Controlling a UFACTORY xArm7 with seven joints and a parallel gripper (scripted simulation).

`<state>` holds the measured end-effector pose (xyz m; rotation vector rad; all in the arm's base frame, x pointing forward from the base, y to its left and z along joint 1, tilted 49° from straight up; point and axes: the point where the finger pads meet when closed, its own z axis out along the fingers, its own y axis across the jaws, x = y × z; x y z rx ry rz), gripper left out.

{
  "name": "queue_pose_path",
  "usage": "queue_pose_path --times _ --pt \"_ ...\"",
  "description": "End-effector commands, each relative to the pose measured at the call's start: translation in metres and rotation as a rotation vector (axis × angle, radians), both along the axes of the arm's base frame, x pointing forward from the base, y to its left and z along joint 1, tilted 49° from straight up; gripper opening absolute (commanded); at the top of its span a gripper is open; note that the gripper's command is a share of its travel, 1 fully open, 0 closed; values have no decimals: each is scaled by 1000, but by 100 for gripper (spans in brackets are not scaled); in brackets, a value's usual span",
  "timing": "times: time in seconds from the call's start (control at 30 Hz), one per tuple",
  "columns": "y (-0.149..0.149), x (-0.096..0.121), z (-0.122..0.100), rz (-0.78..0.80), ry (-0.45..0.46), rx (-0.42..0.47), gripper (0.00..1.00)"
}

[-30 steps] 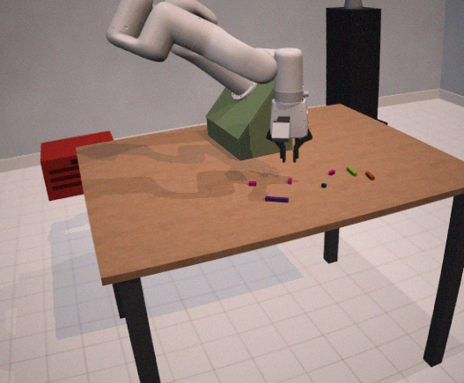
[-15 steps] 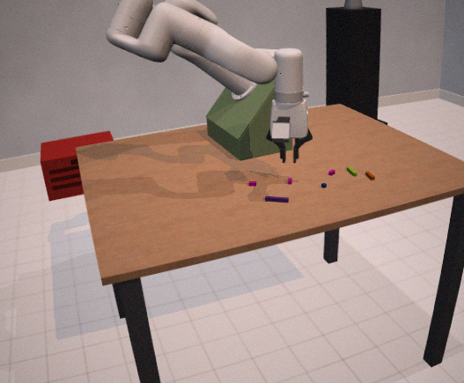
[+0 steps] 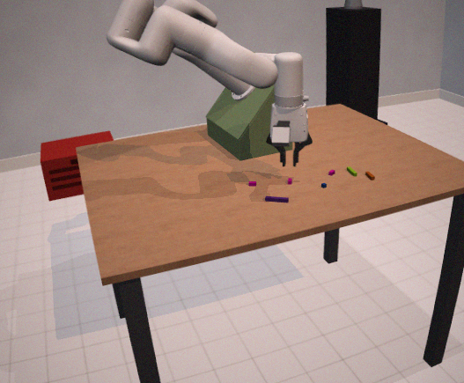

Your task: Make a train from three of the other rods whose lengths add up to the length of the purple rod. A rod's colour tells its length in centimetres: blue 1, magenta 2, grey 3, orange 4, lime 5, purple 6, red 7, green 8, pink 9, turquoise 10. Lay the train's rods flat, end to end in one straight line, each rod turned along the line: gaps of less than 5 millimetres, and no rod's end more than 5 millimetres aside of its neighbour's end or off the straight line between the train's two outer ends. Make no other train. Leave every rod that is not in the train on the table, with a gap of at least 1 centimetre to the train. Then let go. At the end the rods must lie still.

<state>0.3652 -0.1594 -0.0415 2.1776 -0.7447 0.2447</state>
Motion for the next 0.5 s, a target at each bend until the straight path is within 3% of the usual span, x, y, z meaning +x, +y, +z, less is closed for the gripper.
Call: queue_pose_path --times 0.0,0.47 --pt "-3 1 -3 3 -3 1 24" --pt "-17 0 -15 3 -3 1 24"
